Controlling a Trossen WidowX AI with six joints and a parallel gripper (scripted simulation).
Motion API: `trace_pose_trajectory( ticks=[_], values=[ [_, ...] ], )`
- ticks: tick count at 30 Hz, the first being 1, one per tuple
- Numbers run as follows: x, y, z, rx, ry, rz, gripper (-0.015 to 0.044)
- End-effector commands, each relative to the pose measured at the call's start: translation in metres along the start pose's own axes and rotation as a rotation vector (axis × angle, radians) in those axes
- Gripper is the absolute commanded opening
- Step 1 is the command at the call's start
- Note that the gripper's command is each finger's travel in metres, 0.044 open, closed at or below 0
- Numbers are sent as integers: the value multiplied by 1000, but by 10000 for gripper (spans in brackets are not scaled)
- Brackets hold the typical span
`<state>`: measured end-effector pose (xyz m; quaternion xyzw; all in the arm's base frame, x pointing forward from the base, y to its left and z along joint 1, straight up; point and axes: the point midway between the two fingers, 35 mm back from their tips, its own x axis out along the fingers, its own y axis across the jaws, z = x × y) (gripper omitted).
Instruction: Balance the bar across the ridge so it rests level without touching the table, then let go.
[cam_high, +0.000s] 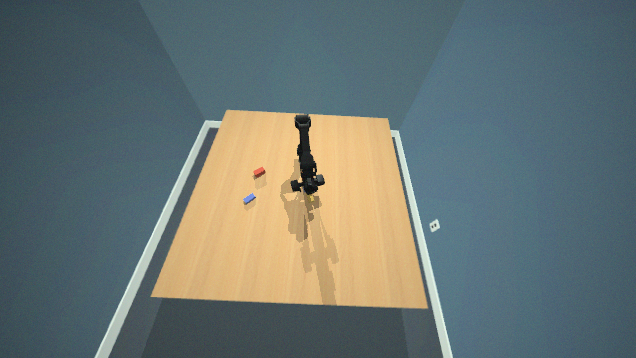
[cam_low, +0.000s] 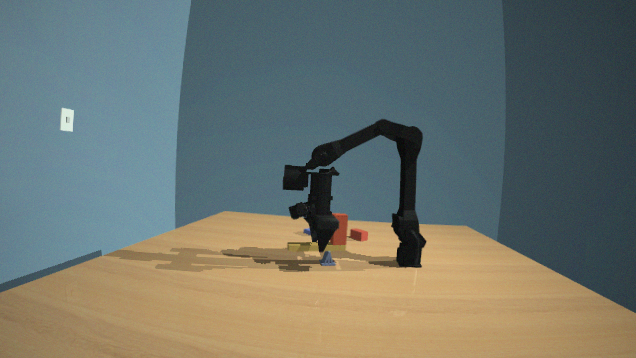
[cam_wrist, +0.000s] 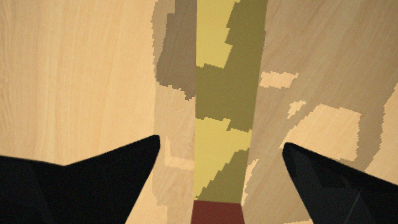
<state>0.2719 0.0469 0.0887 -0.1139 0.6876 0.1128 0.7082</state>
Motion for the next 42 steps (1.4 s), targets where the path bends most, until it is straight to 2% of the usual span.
trace_pose_trajectory(
  ticks=[1, 9, 42],
  values=[
    [-8, 0, 1, 0, 0, 0, 440],
    [-98, 0, 1, 0, 0, 0, 440],
    [-100, 0, 0, 0, 0, 0, 440]
  ],
)
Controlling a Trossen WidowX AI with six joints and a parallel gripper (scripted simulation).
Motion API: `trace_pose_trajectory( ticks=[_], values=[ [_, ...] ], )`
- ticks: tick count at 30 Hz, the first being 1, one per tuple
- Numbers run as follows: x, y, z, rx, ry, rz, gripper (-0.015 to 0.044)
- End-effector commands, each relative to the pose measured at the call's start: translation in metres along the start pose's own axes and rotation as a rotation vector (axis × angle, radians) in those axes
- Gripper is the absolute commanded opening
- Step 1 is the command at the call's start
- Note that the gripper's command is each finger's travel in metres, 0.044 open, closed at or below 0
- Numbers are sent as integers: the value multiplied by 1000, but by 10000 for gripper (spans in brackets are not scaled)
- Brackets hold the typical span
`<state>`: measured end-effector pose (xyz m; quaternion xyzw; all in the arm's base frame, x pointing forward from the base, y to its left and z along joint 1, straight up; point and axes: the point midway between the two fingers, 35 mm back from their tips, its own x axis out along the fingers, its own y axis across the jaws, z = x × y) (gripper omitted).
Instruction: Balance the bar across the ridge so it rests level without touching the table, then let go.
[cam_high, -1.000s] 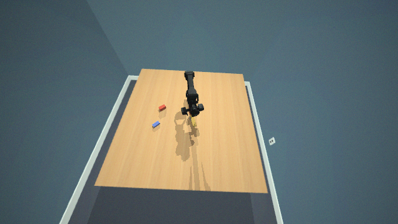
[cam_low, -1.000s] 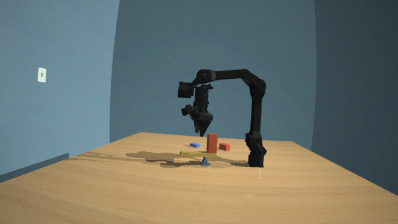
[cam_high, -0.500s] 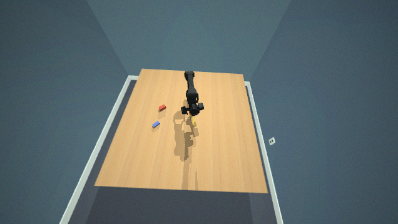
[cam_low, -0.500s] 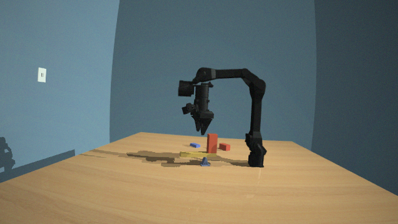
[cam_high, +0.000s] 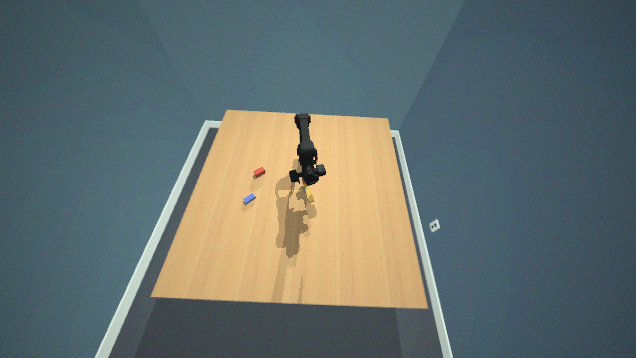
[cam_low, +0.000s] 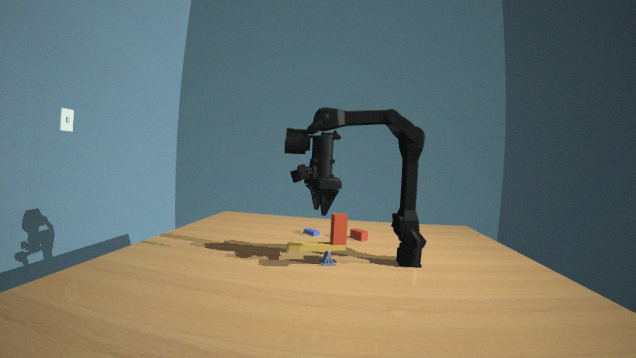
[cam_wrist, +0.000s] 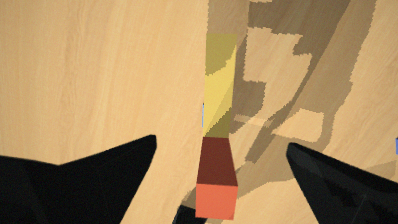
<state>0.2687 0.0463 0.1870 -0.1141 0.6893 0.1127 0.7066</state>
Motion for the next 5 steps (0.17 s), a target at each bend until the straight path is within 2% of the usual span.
trace_pose_trajectory(
  ticks=[1, 5],
  values=[
    [-2, 0, 1, 0, -5, 0, 440],
    [-2, 0, 1, 0, -5, 0, 440]
  ],
)
